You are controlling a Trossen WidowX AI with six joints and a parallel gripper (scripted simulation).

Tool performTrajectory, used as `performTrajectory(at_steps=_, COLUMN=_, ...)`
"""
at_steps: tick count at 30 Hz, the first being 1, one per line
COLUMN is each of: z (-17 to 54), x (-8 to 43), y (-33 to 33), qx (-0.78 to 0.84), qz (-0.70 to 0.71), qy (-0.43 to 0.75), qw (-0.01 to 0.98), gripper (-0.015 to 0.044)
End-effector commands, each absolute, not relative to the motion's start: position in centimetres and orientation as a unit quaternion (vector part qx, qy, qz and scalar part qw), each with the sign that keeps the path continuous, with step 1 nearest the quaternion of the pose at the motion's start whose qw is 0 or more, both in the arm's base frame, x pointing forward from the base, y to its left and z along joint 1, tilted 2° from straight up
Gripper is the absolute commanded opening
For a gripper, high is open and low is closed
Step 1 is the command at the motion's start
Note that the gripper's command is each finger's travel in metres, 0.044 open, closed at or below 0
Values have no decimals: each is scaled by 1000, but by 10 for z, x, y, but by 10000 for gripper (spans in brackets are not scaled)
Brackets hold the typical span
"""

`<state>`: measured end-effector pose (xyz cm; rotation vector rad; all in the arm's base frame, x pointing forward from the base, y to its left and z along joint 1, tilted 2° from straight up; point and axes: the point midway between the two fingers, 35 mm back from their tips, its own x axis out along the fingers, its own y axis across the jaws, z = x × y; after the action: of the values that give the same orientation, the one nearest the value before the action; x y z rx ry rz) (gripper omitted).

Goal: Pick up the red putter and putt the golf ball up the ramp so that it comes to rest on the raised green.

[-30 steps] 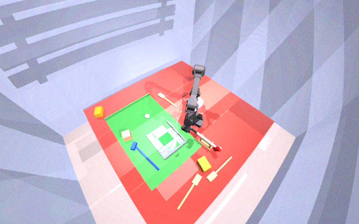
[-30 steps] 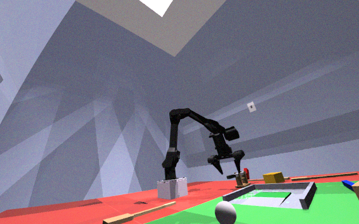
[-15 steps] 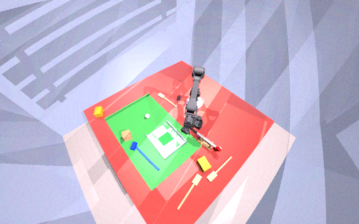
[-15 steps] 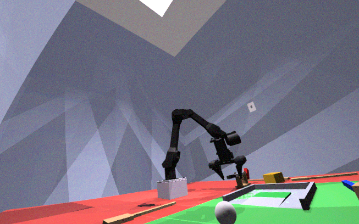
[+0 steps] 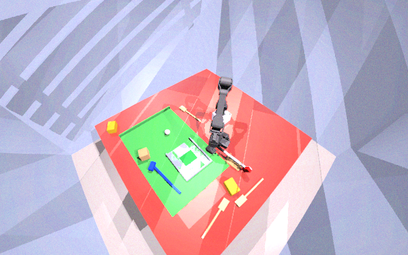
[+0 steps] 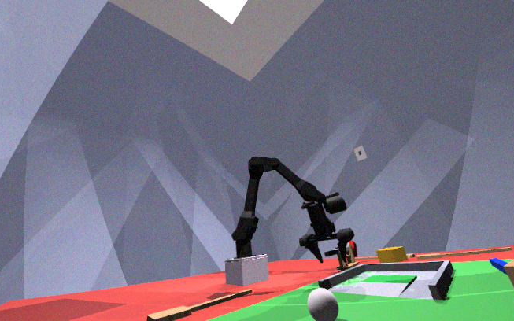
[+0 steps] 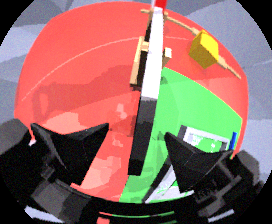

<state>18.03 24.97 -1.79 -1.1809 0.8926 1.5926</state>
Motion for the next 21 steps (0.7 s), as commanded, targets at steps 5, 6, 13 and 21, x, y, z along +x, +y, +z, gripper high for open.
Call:
performTrajectory(at_steps=5, z=-17, x=180, y=250, qx=-481, qz=648, qy=363, qw=465, gripper=204)
performTrajectory(at_steps=6, z=-17, x=180, y=250, qx=-481, qz=648, qy=363, qw=465, gripper=177)
performTrajectory(at_steps=13, z=-17, x=180, y=250, qx=-481, qz=648, qy=363, qw=465, gripper=13)
performTrajectory(at_steps=21, z=-11, x=182, y=251, qx=-481, qz=648, qy=363, qw=465, gripper=0)
